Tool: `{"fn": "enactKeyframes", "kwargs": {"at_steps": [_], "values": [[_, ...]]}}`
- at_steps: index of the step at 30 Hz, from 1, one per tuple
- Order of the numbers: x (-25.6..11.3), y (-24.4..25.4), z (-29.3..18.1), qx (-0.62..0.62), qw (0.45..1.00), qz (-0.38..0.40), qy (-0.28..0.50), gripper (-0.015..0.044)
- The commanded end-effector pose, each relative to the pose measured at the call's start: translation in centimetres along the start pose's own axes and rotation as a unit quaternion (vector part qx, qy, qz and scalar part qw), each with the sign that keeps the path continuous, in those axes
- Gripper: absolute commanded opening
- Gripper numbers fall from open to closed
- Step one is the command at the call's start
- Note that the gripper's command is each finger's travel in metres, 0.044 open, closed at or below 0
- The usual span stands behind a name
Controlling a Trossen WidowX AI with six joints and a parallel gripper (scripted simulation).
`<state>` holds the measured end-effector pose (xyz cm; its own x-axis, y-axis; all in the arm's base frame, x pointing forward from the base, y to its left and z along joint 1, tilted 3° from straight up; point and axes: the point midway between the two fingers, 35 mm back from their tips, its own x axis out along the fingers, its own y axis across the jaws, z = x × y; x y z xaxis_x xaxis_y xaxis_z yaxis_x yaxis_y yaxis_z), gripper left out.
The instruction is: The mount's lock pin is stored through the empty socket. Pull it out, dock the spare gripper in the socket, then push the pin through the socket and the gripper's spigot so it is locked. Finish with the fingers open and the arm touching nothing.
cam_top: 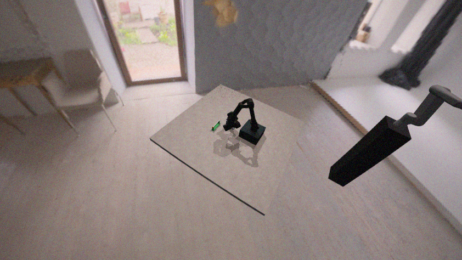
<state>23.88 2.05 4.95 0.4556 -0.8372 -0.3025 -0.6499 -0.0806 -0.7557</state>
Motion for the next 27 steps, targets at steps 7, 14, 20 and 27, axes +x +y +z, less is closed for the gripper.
{"fn": "enactKeyframes", "kwargs": {"at_steps": [7,14,20,27], "values": [[-1.2,-0.1,-1.9,-0.001,1.0,-0.002,-0.001,0.044],[-2.1,-0.2,-3.2,-0.002,1.0,-0.005,-0.002,0.044],[-2.9,-0.3,-4.2,-0.004,1.0,-0.007,-0.003,0.044],[-3.5,-0.9,-5.0,-0.005,1.0,-0.009,-0.004,0.044]]}}
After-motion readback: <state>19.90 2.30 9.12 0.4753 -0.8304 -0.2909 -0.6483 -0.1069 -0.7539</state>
